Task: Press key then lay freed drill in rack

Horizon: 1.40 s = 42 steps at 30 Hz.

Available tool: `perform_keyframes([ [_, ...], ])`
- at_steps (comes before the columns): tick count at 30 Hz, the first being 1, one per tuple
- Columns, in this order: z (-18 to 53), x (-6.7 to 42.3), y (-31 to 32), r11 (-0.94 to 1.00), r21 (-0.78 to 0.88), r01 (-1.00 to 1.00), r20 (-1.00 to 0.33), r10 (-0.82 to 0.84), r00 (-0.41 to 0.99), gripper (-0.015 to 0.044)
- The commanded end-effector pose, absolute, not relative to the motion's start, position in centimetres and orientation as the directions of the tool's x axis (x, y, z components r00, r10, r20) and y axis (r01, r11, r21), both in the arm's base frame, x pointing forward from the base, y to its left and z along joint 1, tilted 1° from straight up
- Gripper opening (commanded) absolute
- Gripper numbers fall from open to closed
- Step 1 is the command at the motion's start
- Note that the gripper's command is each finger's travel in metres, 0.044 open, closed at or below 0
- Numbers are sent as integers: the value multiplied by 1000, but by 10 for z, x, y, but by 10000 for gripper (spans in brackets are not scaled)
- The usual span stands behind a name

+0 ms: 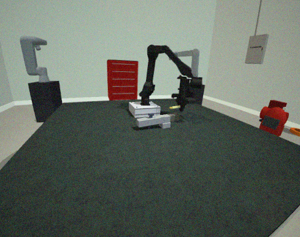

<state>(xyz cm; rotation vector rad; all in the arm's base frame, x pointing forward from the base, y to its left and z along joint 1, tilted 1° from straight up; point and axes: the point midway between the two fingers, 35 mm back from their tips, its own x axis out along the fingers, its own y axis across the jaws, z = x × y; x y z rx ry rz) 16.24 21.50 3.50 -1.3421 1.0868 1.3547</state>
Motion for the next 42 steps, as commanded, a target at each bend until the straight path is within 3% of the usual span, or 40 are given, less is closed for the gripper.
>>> perform_keyframes([
  [1,32,155,212,-192,-6,-981,-1000,19,2,0],
  [42,-11,157,214,-192,-6,-981,-1000,19,2,0],
])
